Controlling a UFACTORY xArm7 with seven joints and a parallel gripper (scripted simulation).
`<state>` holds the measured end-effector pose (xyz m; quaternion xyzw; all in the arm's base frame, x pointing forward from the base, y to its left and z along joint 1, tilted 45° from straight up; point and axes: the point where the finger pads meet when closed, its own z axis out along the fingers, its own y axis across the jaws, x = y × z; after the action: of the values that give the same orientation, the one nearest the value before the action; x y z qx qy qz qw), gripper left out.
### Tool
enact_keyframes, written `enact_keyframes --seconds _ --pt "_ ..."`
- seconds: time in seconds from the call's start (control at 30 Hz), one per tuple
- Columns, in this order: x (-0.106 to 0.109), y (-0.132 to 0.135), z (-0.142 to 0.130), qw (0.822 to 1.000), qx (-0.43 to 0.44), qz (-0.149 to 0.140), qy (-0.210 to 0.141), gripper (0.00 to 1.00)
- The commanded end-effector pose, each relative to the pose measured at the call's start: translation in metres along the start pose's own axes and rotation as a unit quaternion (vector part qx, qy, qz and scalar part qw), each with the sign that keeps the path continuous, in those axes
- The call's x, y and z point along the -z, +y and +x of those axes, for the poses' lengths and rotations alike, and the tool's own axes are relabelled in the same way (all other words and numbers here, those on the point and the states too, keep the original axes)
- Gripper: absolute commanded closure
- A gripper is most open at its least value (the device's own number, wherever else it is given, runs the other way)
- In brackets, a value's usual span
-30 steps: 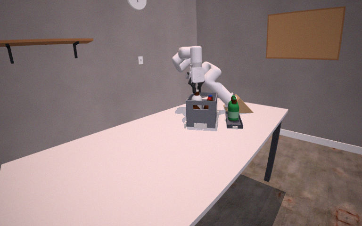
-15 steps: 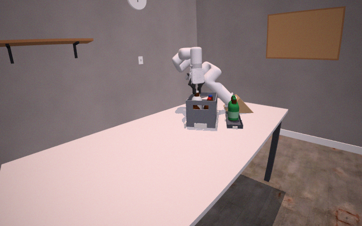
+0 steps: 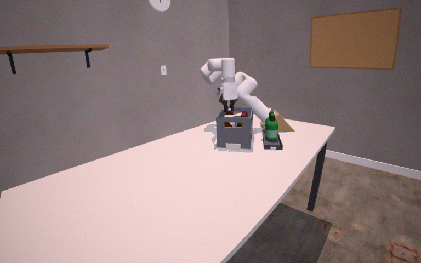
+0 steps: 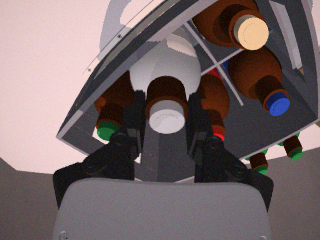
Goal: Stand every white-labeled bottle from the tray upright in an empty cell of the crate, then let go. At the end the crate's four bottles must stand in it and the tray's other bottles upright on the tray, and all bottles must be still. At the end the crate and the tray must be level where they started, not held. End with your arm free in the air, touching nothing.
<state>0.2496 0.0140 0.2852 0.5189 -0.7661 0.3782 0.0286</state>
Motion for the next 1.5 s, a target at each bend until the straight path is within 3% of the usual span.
enact_keyframes --seconds 0.0,0.57,1.47 --pt "-0.004 -0.001 0.000 1.000 0.000 0.001 -0.001 1.00" --pt "-0.015 -0.001 0.000 1.000 0.000 0.001 -0.001 1.00" --pt "-0.016 -0.001 0.000 1.000 0.000 0.001 -0.001 1.00"
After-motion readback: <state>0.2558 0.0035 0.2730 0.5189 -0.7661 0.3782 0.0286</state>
